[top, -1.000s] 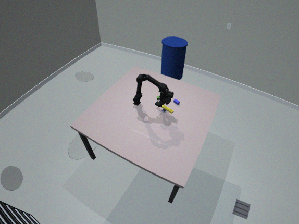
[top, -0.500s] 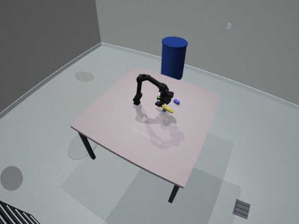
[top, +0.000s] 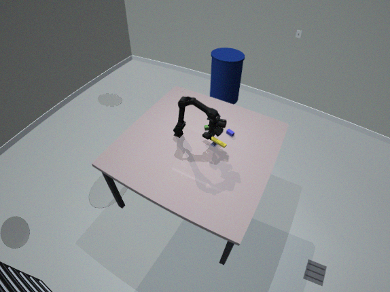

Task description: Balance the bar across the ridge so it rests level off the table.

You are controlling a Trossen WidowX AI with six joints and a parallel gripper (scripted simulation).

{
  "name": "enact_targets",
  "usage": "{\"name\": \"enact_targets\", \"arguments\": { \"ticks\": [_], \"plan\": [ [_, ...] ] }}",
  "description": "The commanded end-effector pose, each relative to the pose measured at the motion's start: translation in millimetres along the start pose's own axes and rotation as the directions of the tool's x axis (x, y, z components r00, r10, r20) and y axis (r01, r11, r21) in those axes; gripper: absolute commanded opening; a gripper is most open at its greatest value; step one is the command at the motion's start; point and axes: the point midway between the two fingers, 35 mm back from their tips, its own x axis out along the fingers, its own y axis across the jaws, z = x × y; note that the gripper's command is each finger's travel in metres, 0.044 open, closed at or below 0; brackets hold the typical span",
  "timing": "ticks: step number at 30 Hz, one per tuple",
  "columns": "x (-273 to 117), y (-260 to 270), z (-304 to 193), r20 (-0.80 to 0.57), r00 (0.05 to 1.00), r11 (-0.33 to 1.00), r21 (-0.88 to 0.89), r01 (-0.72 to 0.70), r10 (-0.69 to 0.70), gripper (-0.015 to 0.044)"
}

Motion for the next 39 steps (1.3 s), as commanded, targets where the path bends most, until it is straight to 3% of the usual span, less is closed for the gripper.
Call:
{"name": "enact_targets", "arguments": {
  "ticks": [1, 4, 11, 39],
  "plan": [
    [0.0, 0.0, 0.0, 0.0, 1.0, 1.0, 0.0, 0.0, 0.0, 0.0],
    [0.0, 0.0, 0.0, 0.0, 1.0, 1.0, 0.0, 0.0, 0.0, 0.0],
    [0.0, 0.0, 0.0, 0.0, 1.0, 1.0, 0.0, 0.0, 0.0, 0.0167],
    [0.0, 0.0, 0.0, 0.0, 1.0, 1.0, 0.0, 0.0, 0.0, 0.017]
  ]
}}
